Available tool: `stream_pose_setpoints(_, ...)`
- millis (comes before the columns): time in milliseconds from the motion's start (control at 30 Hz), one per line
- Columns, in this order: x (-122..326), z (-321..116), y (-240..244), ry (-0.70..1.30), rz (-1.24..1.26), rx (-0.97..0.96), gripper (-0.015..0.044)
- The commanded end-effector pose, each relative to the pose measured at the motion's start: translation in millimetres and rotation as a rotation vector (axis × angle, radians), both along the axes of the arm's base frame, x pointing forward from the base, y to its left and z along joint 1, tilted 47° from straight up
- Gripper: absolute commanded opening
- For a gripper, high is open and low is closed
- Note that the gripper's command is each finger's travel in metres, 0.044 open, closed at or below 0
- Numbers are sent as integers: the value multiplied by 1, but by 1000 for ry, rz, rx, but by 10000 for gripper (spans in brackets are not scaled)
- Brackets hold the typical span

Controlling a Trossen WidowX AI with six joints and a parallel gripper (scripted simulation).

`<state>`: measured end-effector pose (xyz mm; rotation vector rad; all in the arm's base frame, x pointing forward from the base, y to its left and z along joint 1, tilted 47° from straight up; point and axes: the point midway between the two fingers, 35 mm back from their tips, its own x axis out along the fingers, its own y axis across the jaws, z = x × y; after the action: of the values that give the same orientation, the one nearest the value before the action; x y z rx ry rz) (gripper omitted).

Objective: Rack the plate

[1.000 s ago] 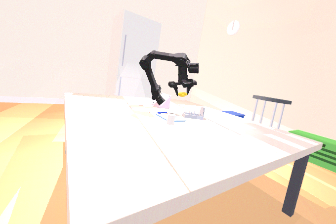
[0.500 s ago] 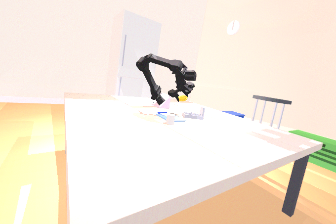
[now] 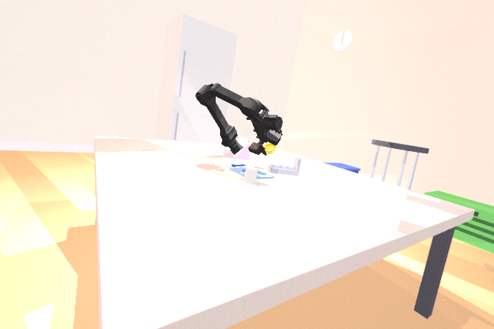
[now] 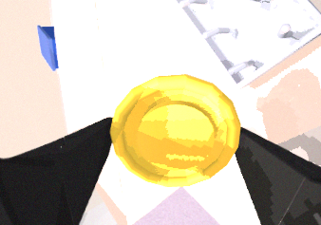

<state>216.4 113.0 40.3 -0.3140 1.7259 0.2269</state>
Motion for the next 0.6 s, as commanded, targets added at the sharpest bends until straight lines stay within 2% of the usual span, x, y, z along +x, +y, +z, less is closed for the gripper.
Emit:
stream_pose_setpoints(0, 1, -3, -3, 4, 53, 76, 0)
stream_pose_setpoints(567, 7, -16, -15, -92, 342, 391, 0)
